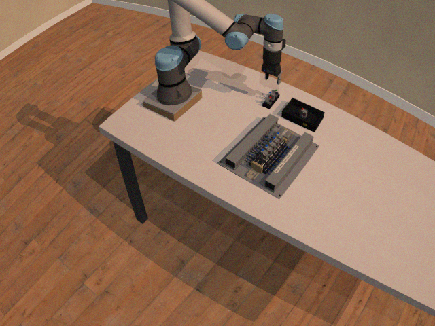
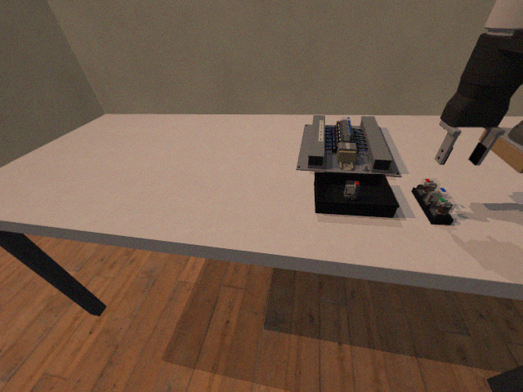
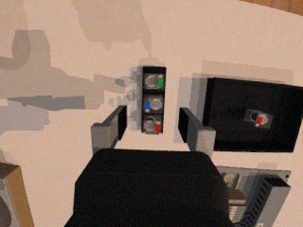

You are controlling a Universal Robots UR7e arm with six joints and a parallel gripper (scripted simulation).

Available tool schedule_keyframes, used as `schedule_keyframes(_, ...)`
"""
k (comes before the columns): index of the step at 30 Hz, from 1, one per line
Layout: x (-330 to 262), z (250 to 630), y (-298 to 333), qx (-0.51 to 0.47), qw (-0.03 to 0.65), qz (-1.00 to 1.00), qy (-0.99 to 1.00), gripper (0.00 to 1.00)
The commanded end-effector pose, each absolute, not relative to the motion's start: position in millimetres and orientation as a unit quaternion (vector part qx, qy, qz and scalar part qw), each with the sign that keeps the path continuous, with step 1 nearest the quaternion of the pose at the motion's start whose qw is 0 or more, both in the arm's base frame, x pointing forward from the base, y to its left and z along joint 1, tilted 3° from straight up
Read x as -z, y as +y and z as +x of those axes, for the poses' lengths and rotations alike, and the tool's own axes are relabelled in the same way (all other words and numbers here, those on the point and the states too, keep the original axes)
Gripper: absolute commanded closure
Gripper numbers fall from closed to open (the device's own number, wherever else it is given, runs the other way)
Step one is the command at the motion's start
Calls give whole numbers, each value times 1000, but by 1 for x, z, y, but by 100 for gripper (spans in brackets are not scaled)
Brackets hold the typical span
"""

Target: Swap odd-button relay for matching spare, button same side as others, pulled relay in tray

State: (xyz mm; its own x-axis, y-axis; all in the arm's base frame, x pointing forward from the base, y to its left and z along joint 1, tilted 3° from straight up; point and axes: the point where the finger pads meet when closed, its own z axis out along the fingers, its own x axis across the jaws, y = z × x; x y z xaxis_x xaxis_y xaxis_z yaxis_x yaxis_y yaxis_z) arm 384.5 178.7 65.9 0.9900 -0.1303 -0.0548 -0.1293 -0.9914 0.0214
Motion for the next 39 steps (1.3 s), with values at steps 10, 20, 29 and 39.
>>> schedule_keyframes(10, -68, 385, 178, 27, 9, 997, -65, 0)
schedule_keyframes(20, -72, 385, 175, 28, 9, 997, -65, 0)
schedule_keyframes(29, -72, 385, 175, 28, 9, 997, -65, 0)
schedule_keyframes(39, -42, 384, 175, 28, 9, 997, -65, 0)
